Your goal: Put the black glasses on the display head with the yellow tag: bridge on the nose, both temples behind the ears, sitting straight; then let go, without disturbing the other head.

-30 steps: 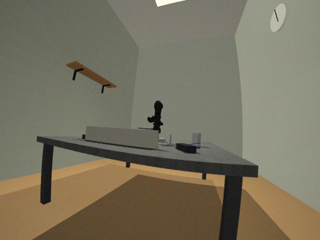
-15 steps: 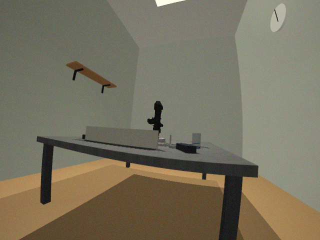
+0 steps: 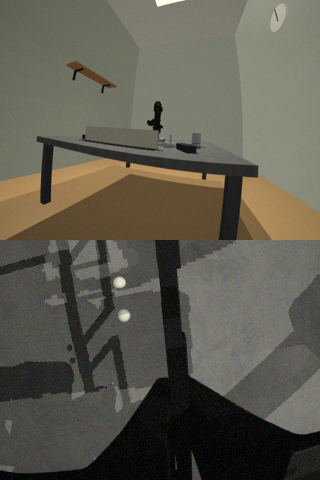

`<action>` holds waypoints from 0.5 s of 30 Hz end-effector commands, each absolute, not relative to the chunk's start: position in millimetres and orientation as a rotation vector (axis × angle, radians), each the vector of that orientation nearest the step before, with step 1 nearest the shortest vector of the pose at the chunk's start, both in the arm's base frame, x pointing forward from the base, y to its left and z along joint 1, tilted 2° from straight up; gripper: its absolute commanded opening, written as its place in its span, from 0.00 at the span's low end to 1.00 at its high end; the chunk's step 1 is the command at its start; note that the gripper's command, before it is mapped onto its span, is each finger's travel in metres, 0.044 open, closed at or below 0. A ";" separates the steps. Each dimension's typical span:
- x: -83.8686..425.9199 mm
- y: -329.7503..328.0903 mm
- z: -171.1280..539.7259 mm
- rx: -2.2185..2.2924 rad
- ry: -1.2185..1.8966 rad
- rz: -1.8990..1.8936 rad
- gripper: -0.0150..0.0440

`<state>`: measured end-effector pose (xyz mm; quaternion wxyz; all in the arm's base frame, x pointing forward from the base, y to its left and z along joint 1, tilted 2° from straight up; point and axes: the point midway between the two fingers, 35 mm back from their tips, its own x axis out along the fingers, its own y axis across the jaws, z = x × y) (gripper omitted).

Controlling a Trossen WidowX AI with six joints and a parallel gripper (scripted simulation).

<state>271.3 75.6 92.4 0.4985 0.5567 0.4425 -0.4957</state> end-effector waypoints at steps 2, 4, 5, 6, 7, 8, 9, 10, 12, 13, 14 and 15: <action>271.1 75.3 86.3 1.344 1.077 -1.199 0.25; 271.1 75.2 85.6 1.344 1.077 -1.199 0.25; 271.1 75.2 85.5 1.344 1.077 -1.199 0.25; 271.4 75.2 85.5 1.344 1.077 -1.199 0.25; 271.9 75.1 85.5 1.344 1.077 -1.199 0.25; 272.5 75.1 85.6 1.345 1.077 -1.198 0.25; 273.4 75.0 85.6 1.345 1.077 -1.198 0.25; 274.5 74.8 85.6 1.345 1.077 -1.198 0.25; 277.1 74.5 85.6 1.348 1.078 -1.195 0.25; 278.4 74.4 85.6 1.349 1.078 -1.194 0.25; 279.7 74.2 85.7 1.351 1.078 -1.192 0.25; 281.2 74.0 85.7 1.353 1.078 -1.191 0.25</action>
